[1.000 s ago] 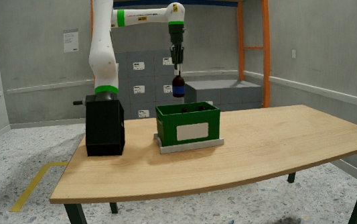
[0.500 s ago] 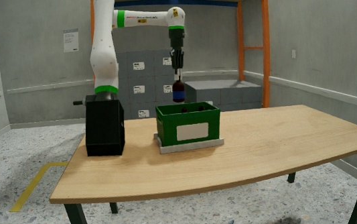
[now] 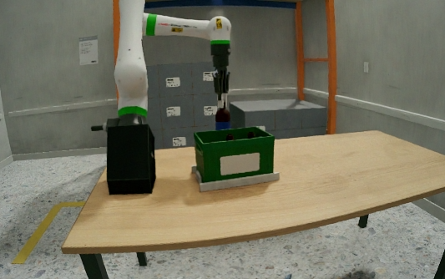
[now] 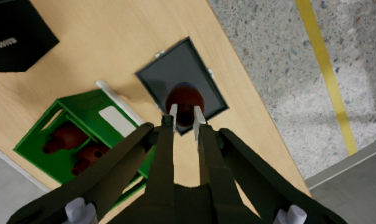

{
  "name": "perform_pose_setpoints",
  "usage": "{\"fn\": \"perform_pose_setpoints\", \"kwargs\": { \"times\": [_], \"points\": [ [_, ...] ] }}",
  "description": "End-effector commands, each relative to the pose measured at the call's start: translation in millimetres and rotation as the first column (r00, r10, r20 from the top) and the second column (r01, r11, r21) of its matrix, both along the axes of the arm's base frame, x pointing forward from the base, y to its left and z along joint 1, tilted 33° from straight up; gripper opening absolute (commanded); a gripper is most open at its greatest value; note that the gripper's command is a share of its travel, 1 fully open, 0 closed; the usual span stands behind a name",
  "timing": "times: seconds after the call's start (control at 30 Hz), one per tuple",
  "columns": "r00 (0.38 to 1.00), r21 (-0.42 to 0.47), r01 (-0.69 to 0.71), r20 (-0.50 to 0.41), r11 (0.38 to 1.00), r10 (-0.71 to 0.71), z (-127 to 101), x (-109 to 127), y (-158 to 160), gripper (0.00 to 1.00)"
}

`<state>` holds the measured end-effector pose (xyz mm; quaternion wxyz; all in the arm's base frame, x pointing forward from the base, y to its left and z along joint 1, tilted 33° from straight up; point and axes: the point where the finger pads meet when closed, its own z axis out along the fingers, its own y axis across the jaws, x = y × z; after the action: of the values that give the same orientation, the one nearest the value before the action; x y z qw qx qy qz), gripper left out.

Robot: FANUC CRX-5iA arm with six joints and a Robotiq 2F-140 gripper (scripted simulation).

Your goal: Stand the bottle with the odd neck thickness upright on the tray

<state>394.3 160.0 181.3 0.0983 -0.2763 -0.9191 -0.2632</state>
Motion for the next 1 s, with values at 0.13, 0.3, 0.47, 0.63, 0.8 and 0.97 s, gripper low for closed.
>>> {"fn": "perform_pose_setpoints", "kwargs": {
  "times": [0.13,0.3,0.47,0.63,0.8,0.97],
  "points": [
    [1.0,0.0,0.001,0.002,1.0,-0.001,-12.2,0.1,7.8,0.1],
    [1.0,0.0,0.001,0.002,1.0,-0.001,-24.8,-0.4,15.9,0.1],
    [1.0,0.0,0.001,0.002,1.0,-0.001,-36.4,-0.8,23.3,0.1],
    [1.0,0.0,0.001,0.002,1.0,-0.001,-42.8,-1.1,27.4,0.1],
    [1.0,0.0,0.001,0.002,1.0,-0.001,-52.1,-1.4,33.3,0.1],
    [1.0,0.0,0.001,0.002,1.0,-0.001,-59.4,-1.7,38.1,0.1]
  ]
}}
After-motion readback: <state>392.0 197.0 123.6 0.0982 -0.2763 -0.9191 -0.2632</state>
